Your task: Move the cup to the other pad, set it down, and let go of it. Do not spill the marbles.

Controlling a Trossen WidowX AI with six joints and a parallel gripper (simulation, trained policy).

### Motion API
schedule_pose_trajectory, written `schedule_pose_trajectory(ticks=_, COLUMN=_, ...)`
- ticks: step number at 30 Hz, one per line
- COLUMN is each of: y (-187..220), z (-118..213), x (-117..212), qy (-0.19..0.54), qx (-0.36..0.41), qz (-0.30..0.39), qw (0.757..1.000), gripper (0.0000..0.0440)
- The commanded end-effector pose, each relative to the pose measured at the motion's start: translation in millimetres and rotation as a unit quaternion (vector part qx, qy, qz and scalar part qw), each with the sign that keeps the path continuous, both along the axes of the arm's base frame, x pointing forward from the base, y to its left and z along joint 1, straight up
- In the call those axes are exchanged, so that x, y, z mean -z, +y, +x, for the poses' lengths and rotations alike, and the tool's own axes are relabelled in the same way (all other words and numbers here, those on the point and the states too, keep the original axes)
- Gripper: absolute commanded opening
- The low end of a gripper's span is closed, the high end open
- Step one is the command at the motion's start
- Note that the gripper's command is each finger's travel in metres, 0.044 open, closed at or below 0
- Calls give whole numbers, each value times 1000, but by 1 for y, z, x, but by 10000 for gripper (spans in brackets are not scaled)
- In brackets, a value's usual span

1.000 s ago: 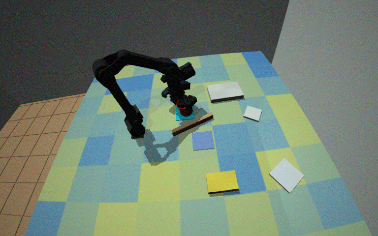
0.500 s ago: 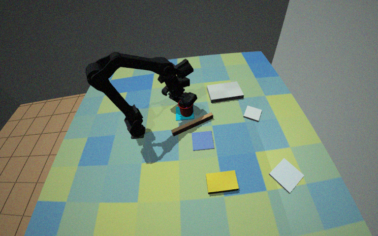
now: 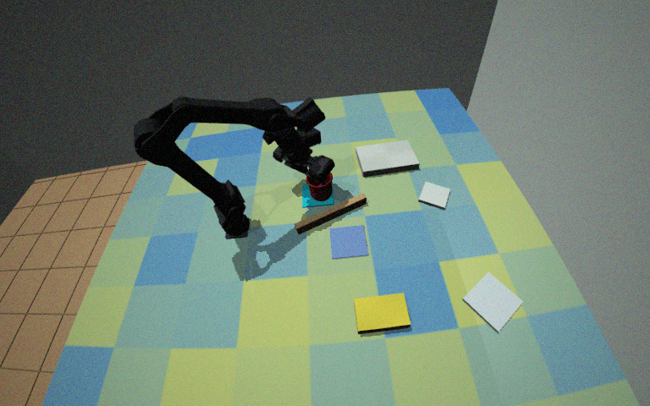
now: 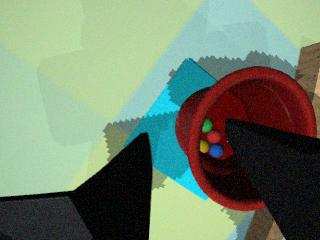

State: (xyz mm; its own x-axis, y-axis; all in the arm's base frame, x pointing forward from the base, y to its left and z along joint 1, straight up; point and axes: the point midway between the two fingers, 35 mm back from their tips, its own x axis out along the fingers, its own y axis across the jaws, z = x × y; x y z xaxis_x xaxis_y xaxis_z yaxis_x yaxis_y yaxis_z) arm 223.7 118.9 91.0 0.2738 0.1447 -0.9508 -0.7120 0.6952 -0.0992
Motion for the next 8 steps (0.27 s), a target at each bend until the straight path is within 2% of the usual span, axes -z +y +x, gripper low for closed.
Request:
schedule_pose_trajectory(ticks=1, y=0, z=-2, x=-8, qy=-13, qx=-3, qz=12, qw=1000, gripper=243)
schedule_pose_trajectory(ticks=8, y=-1, z=-4, x=-22, qy=-33, qx=-1, qz=27, qw=999, gripper=286)
